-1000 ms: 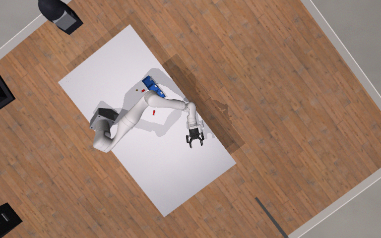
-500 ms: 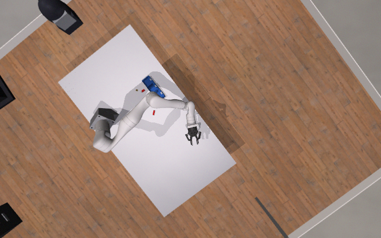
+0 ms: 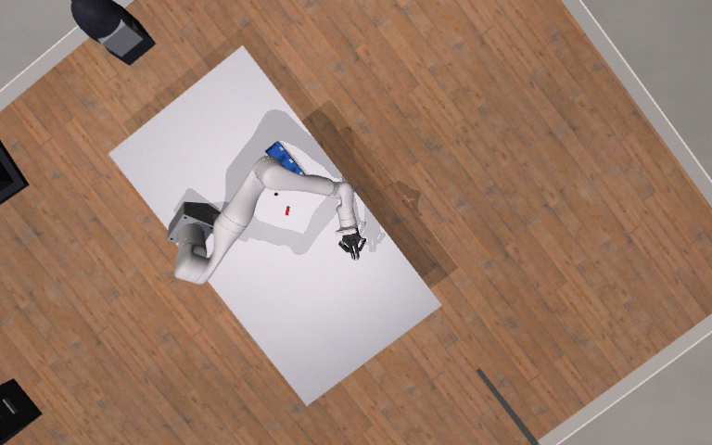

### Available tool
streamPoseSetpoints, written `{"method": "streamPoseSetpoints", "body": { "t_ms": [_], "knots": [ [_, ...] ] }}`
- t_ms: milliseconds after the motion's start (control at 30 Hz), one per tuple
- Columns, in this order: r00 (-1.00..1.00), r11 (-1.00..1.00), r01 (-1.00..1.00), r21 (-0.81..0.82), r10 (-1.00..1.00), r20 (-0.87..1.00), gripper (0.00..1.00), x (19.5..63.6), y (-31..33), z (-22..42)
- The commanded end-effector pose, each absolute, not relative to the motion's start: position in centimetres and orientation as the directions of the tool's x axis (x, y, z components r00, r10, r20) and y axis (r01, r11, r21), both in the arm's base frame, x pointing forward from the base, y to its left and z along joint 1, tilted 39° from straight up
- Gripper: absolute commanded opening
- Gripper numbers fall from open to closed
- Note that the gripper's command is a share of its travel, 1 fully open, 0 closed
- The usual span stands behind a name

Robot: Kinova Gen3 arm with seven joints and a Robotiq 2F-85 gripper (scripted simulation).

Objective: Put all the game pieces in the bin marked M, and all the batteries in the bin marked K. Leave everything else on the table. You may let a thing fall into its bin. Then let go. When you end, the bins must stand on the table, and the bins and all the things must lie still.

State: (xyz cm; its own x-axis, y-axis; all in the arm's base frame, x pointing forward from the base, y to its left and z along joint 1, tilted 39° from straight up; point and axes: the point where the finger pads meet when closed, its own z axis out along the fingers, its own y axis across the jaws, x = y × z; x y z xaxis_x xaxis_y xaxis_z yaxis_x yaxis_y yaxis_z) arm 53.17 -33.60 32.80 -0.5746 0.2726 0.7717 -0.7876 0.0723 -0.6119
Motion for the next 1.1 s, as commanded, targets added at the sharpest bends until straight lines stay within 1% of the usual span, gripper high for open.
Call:
{"method": "streamPoseSetpoints", "body": {
  "t_ms": [0,67,267,467,533,600,700,767,833,900,1000,1067],
  "knots": [
    [-0.629,0.051,-0.757,-0.651,0.215,0.747,0.09,53.5,-32.2,31.8],
    [-0.685,0.047,-0.714,-0.698,0.16,0.711,0.09,53.5,-31.2,30.4],
    [-0.735,0.051,-0.669,-0.742,0.104,0.67,0.09,53.6,-29.7,28.4],
    [-0.818,0.08,-0.574,-0.815,-0.006,0.575,0.09,53.5,-27.1,25.5],
    [-0.818,0.08,-0.574,-0.815,-0.006,0.575,0.09,53.5,-27.1,25.5],
    [-0.851,0.105,-0.526,-0.844,-0.058,0.523,0.09,53.5,-26.0,24.2],
    [-0.849,0.102,-0.529,-0.842,-0.056,0.526,0.09,53.4,-25.1,23.1],
    [-0.878,0.136,-0.479,-0.867,-0.107,0.467,0.09,53.2,-23.8,22.1],
    [-0.877,0.136,-0.479,-0.867,-0.107,0.468,0.09,53.2,-23.2,21.5],
    [-0.899,0.173,-0.432,-0.885,-0.152,0.41,0.09,53.0,-22.0,20.4],
    [-0.899,0.173,-0.432,-0.885,-0.152,0.41,0.09,52.8,-21.3,19.8],
    [-0.91,0.199,-0.405,-0.892,-0.178,0.374,0.09,52.7,-20.7,19.2]
  ]
}}
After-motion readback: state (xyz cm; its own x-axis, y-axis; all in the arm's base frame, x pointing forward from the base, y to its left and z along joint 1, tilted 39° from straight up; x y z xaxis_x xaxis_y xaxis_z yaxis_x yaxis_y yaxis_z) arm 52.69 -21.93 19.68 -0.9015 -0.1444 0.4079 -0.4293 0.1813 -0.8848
